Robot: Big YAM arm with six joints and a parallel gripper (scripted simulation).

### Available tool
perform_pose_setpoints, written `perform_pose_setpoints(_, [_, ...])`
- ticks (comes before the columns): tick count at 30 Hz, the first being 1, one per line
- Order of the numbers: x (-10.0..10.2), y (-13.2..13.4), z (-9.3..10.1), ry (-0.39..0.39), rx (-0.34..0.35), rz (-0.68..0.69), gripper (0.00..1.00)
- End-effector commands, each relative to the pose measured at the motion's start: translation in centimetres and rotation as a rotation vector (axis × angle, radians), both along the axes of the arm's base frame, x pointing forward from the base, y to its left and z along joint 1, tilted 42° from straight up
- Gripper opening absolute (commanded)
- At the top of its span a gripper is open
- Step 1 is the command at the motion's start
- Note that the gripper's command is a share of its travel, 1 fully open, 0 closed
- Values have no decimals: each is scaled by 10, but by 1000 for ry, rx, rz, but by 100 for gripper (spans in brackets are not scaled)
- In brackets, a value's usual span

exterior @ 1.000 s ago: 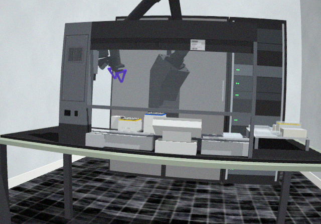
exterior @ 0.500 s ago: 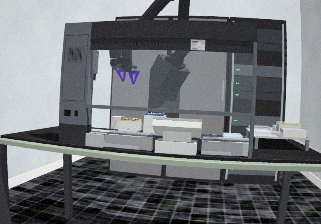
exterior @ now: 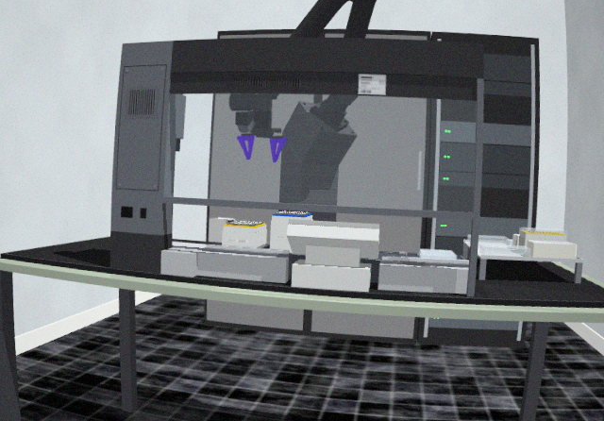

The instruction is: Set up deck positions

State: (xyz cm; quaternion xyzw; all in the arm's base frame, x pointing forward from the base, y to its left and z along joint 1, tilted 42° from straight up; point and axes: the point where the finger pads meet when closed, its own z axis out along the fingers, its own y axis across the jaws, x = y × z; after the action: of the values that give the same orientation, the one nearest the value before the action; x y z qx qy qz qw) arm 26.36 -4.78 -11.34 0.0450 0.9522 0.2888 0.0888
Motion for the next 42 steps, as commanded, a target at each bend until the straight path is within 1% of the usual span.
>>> perform_pose_setpoints(1, [4, 5, 5, -55, -17, 30, 100])
perform_pose_setpoints(15, [0, 70, 35, -286, -28, 153, 100])
perform_pose_setpoints(17, [0, 70, 35, -286, -28, 153, 100])
perform_pose_setpoints(21, [-1, 88, 43, -349, -32, 190, 100])
perform_pose_setpoints(32, [-5, 138, 65, -345, -32, 187, 100])
perform_pose_setpoints(34, [-5, 138, 65, -345, -32, 187, 100])
perform_pose_setpoints(42, [-8, 174, 81, -338, -29, 186, 100])
